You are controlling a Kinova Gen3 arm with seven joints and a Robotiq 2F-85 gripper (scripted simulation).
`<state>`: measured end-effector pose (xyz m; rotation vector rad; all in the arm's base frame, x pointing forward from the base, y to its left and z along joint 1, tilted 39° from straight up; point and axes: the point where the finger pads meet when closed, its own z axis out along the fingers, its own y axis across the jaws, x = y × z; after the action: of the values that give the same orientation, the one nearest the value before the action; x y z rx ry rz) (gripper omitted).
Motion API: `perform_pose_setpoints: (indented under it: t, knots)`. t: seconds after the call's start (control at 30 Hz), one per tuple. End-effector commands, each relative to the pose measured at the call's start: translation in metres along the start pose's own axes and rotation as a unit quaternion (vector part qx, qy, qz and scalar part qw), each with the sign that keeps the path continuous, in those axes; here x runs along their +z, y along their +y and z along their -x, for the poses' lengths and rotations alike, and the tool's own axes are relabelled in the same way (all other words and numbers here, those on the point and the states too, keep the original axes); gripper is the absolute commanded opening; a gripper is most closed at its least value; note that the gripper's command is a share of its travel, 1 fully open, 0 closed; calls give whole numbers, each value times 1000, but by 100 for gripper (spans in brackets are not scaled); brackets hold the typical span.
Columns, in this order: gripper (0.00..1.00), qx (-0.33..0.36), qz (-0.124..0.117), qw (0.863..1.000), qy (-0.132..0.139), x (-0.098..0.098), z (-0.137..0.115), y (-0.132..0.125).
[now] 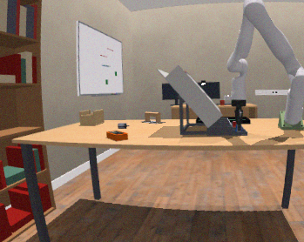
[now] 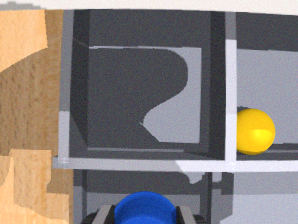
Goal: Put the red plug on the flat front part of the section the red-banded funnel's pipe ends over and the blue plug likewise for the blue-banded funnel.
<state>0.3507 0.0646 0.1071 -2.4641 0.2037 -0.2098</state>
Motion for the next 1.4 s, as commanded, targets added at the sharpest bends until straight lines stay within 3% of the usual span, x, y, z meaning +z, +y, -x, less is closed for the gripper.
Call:
perform_pose_setpoints:
  t: [0.0, 0.37, 0.4, 1.37]
  knots:
    - [42, 0, 0, 1000, 1, 0, 0, 0]
    - [42, 0, 0, 1000, 1, 0, 0, 0]
    - [65, 0, 0, 1000, 1, 0, 0, 0]
    - [65, 0, 0, 1000, 1, 0, 0, 0]
